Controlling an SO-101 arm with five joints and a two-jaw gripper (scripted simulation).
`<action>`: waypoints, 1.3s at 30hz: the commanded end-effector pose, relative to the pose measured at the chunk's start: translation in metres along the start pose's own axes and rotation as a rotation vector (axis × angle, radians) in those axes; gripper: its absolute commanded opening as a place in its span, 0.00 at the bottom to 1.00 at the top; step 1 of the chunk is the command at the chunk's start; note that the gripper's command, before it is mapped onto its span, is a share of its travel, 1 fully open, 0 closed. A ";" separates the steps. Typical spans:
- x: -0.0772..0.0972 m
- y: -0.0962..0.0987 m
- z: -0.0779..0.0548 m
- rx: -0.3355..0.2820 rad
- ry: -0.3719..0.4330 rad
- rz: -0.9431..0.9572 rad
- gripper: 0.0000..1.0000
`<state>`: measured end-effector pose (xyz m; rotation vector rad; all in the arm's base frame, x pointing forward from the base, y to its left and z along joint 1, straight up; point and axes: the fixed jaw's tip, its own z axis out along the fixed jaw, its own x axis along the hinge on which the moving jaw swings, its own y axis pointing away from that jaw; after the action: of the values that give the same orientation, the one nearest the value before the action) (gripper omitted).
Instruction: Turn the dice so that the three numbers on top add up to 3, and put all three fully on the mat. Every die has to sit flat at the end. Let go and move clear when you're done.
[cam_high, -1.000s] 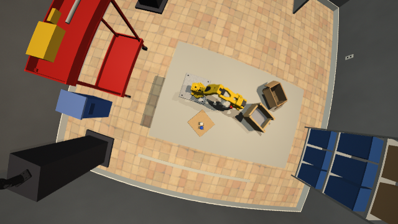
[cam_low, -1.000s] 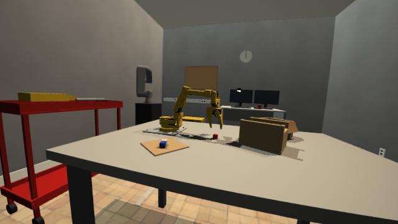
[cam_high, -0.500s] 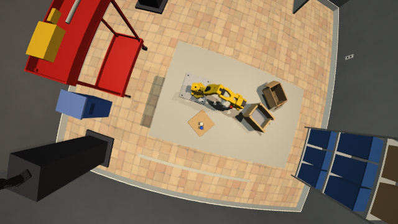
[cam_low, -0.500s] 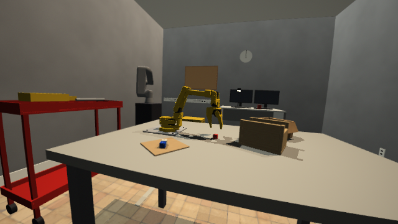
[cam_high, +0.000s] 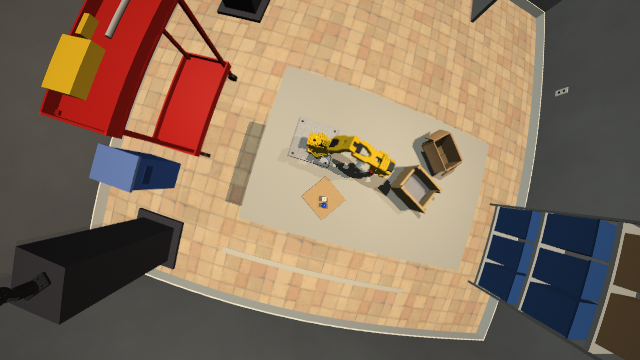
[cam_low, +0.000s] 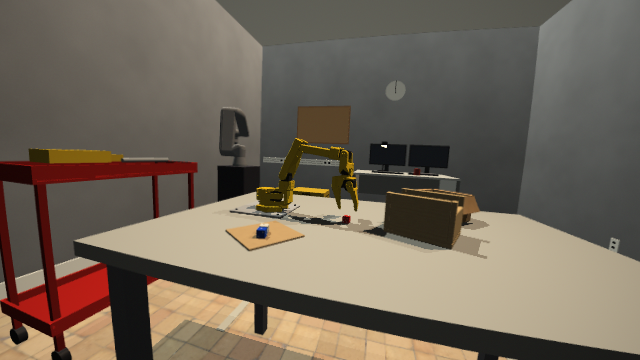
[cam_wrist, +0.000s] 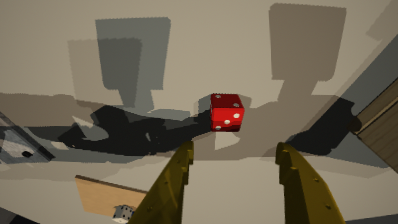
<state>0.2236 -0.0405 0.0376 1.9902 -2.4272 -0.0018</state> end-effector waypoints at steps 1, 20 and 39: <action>0.002 0.001 0.010 -0.014 -0.001 0.002 0.28; 0.002 0.003 0.034 -0.014 -0.001 0.002 0.28; 0.002 0.002 0.035 -0.014 -0.001 0.002 0.27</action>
<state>0.2240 -0.0406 0.0063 1.9919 -2.4293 0.0033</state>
